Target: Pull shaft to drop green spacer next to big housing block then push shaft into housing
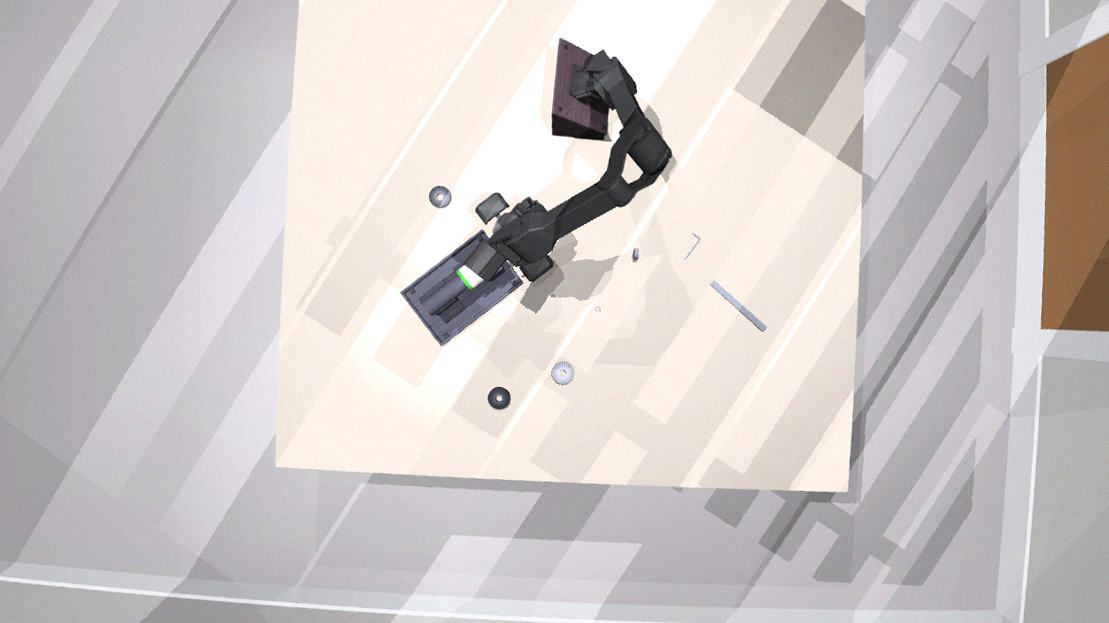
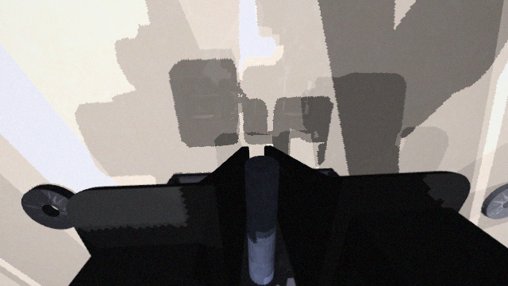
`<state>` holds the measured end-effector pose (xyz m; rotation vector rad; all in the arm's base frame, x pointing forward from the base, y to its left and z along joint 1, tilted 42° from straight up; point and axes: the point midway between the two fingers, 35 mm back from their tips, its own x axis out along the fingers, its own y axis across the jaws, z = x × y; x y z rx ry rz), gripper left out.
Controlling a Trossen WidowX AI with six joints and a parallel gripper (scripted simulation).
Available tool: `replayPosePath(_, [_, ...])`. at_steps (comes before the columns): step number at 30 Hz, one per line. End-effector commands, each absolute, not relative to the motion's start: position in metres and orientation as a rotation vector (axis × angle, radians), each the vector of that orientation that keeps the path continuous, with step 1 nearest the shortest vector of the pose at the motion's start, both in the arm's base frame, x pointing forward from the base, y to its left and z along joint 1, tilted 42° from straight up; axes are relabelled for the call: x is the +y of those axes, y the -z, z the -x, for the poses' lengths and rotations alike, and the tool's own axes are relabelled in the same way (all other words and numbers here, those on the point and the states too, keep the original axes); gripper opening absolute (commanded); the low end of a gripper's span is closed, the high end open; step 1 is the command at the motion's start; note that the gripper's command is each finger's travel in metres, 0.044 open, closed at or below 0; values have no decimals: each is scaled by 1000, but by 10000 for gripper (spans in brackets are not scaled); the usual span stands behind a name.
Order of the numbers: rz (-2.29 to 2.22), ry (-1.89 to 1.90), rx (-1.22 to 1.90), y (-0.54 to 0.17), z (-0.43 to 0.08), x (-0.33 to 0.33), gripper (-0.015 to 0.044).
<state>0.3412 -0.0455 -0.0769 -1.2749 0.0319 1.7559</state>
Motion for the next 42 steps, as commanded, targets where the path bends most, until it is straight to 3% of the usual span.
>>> replayPosePath(1, [1270,-1753,32,76,-341,-45,0])
replayPosePath(42, [1270,-1754,32,74,-338,-43,0])
